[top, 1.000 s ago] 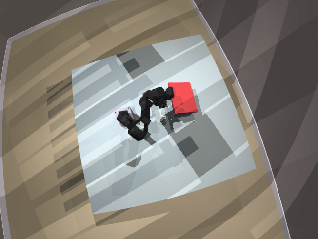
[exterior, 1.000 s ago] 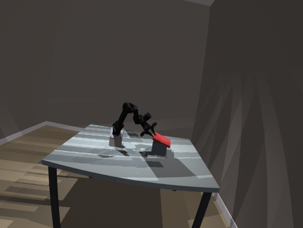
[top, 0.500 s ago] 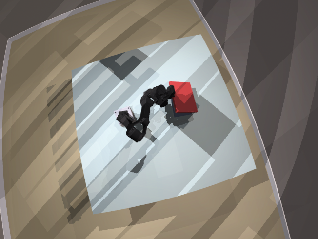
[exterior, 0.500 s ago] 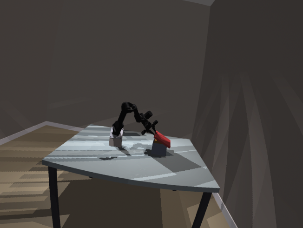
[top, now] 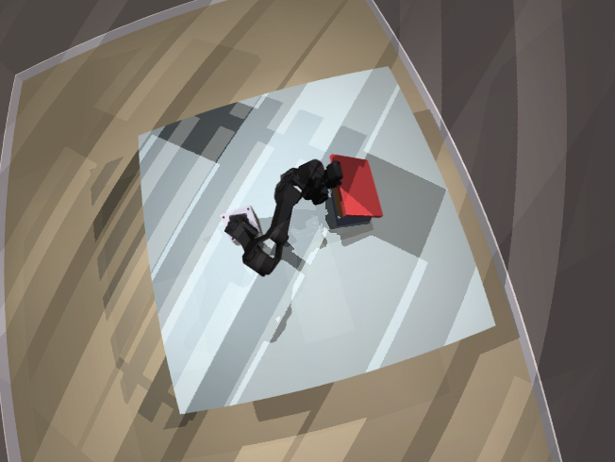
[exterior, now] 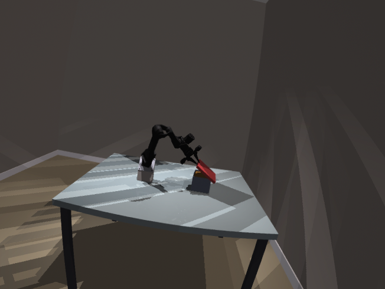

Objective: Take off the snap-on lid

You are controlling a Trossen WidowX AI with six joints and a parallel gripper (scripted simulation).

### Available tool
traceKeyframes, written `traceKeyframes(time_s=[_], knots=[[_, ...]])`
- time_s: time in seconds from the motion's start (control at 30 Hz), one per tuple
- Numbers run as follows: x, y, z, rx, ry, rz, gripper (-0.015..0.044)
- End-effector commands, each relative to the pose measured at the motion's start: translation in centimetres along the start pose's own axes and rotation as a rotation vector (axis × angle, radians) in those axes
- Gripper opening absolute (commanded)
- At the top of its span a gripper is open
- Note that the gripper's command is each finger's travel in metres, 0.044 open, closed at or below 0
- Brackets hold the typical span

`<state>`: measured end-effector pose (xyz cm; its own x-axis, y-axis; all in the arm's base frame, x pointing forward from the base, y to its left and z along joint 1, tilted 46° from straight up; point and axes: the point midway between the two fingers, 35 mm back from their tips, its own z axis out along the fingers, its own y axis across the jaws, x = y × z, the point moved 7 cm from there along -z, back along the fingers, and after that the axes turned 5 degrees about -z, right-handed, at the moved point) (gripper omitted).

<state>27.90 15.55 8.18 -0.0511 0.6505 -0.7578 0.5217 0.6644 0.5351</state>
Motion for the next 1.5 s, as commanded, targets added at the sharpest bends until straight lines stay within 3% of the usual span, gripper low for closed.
traceKeyframes(time_s=[0.0, 1.47], knots=[[-0.1, 1.0, -0.2, -0.009, -0.001, 0.014, 0.0], [-0.9, 4.3, -3.3, -0.008, 0.0, 0.014, 0.0]])
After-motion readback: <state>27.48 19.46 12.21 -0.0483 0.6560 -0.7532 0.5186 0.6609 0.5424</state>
